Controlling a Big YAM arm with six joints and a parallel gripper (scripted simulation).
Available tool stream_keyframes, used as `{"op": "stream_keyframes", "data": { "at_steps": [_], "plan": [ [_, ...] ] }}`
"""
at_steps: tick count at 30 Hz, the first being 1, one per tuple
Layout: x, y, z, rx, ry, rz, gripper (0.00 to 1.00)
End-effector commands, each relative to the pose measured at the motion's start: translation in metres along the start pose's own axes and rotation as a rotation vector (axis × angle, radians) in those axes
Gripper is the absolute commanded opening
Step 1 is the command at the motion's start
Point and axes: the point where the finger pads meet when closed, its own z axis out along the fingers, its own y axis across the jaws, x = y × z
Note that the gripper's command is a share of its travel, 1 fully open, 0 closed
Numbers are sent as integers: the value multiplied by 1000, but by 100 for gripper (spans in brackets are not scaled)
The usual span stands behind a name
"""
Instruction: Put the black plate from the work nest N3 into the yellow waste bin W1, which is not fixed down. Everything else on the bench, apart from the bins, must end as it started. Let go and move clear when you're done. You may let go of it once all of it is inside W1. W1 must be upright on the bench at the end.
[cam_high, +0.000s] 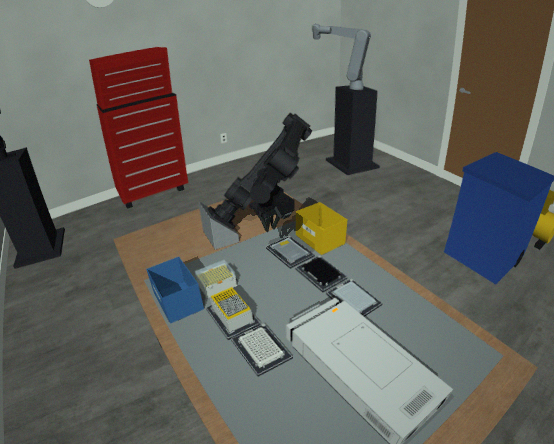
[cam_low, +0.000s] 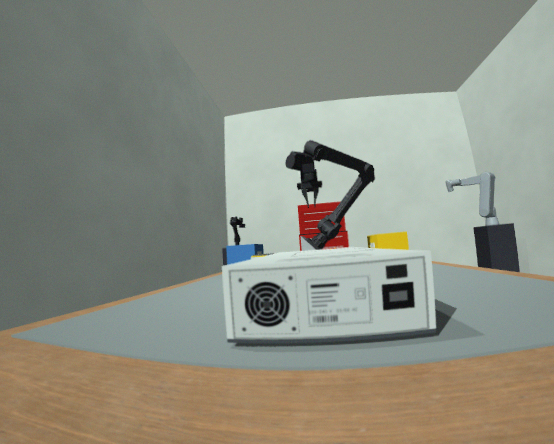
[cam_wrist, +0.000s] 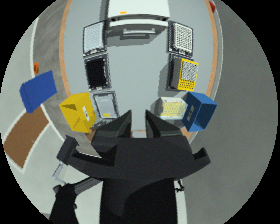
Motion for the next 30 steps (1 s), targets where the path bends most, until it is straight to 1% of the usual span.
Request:
{"op": "stream_keyframes", "data": {
  "at_steps": [1,8,10,11,12,25,27,28,30],
  "plan": [
    [-6,17,6,9,0,-37,100],
    [-11,41,20,8,0,-37,100],
    [-11,41,20,8,0,-37,100],
    [-15,42,22,8,0,-37,100],
    [-13,46,25,5,2,-34,100],
    [-23,92,50,4,-1,-38,100],
    [-23,92,50,4,-1,-38,100],
    [-28,91,53,4,4,-34,100],
    [-26,102,56,3,-1,-38,100]
  ]
}}
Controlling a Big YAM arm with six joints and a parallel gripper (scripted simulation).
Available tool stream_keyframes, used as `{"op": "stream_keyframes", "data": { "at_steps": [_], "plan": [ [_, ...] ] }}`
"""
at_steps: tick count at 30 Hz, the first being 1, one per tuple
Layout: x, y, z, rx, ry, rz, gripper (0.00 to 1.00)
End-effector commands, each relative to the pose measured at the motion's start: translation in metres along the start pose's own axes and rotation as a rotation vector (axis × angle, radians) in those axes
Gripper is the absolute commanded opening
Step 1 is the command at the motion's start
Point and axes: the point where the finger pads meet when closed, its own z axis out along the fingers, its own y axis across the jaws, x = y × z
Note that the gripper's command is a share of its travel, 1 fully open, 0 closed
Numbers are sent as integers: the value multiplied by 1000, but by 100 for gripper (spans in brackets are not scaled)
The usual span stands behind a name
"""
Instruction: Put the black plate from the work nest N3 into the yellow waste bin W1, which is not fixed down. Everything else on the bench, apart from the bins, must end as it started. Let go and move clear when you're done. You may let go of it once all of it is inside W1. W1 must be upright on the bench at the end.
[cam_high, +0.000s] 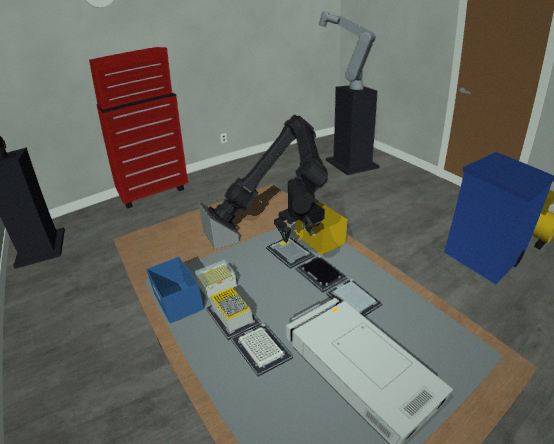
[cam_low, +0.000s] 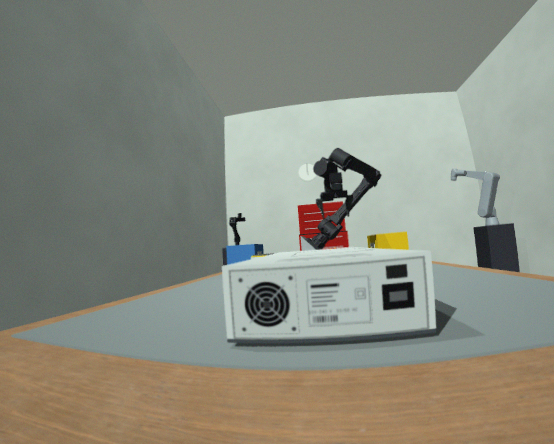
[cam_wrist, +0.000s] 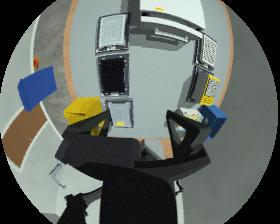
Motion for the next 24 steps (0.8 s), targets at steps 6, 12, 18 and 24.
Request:
{"op": "stream_keyframes", "data": {
  "at_steps": [6,12,18,24],
  "plan": [
    [-12,31,15,10,-15,6,100],
    [-18,51,26,10,-16,5,100],
    [-25,67,31,10,-23,-3,100],
    [-41,93,35,15,-44,-25,100]
  ]
}}
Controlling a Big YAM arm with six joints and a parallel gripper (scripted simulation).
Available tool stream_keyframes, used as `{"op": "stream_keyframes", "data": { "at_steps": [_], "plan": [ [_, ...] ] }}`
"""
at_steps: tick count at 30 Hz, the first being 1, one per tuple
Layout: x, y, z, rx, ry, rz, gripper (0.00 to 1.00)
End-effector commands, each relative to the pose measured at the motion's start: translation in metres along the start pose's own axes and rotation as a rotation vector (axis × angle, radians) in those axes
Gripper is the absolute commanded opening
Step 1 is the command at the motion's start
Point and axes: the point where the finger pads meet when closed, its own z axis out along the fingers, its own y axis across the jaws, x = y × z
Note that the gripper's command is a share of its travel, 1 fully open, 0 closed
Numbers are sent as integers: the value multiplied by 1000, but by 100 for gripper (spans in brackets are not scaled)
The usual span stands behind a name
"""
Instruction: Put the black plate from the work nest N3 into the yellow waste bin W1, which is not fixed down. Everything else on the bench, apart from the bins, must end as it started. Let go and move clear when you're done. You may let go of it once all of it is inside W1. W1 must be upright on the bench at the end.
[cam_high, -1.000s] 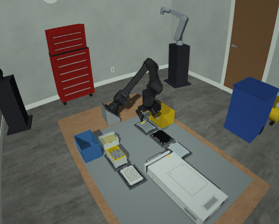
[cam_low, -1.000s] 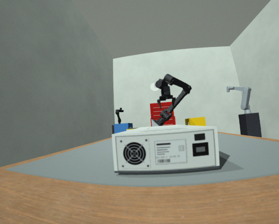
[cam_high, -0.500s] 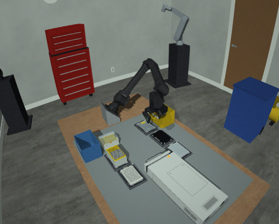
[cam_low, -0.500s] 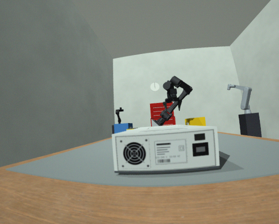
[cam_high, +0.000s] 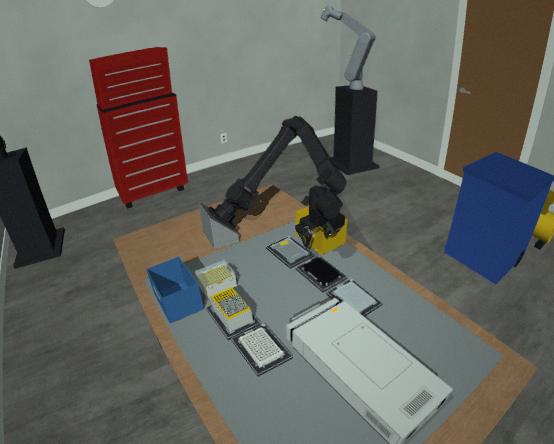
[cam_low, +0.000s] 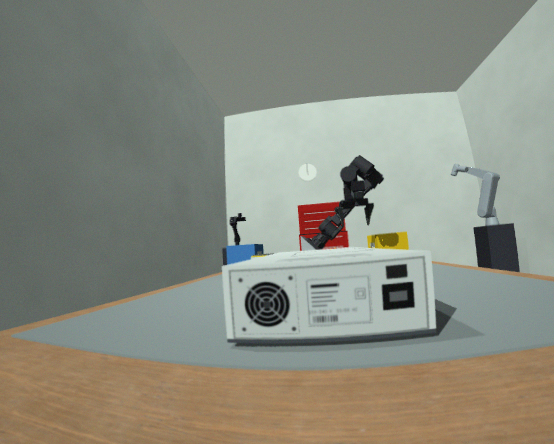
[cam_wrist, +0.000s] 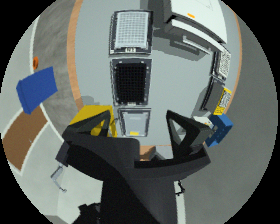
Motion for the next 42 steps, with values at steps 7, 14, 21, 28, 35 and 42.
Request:
{"op": "stream_keyframes", "data": {
  "at_steps": [7,14,21,28,35,42],
  "plan": [
    [-19,35,10,8,-27,-6,100],
    [-17,27,8,6,-23,14,100],
    [-11,28,25,4,-3,19,100],
    [-11,26,33,3,1,24,100],
    [-11,23,46,2,8,31,100],
    [-17,27,48,4,-4,18,100]
  ]
}}
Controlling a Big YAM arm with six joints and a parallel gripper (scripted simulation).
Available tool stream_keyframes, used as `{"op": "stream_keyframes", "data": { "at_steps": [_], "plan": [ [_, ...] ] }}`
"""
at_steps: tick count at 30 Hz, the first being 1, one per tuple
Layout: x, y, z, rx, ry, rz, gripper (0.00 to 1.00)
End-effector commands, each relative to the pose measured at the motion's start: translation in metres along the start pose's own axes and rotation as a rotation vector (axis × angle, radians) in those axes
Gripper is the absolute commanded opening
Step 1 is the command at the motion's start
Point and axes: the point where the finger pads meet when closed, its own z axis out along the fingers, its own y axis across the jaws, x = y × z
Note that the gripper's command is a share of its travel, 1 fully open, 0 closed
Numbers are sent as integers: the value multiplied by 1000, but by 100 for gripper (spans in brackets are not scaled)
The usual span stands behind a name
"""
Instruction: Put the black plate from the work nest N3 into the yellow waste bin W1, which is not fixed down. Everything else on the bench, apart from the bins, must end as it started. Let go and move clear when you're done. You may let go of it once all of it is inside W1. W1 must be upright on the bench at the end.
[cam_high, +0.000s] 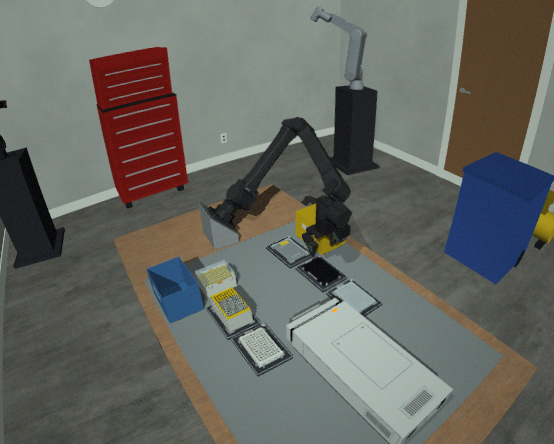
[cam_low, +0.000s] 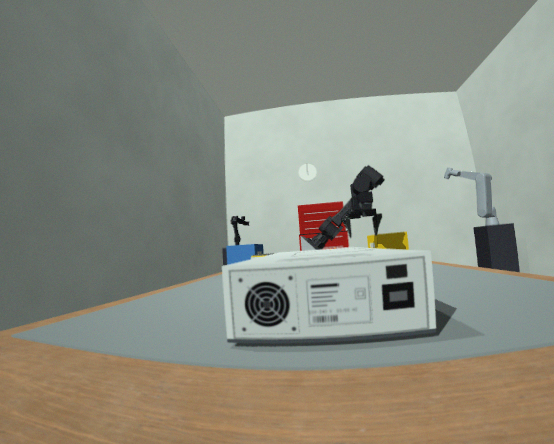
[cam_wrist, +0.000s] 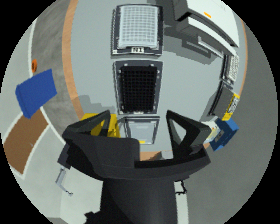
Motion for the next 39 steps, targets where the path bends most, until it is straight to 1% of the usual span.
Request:
{"op": "stream_keyframes", "data": {
  "at_steps": [1,14,16,17,19,31,33,34,36,39],
  "plan": [
    [-5,0,10,1,2,5,100],
    [-3,-1,28,2,5,8,100],
    [-3,-1,28,2,5,8,100],
    [-10,4,25,2,-8,-6,100],
    [-3,-1,32,2,5,8,100],
    [-3,-1,48,2,5,8,100],
    [-3,-1,48,2,5,8,100],
    [-10,4,45,1,-8,-6,100],
    [-2,-1,52,2,5,8,100],
    [-2,-1,56,2,5,8,100]
  ]
}}
